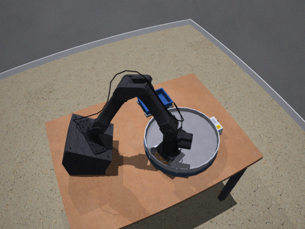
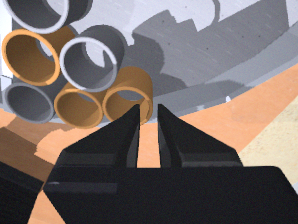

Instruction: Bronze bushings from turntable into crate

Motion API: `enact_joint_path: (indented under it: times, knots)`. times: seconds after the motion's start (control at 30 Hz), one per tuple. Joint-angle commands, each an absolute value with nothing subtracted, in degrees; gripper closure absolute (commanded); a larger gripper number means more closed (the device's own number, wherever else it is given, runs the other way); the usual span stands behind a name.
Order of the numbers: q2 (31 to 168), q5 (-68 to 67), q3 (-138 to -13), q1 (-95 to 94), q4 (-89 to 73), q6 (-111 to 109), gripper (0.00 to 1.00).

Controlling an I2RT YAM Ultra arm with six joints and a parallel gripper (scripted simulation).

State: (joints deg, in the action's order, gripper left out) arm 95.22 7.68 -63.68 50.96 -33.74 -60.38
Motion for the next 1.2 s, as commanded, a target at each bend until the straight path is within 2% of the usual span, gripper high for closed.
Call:
enact_joint_path:
  times: [0.0,1.17]
  knots:
    - [93.5,8.1,-64.6,51.2,-33.1,-59.9,0.85]
    - [93.2,8.2,-64.5,51.7,-33.1,-60.2,0.85]
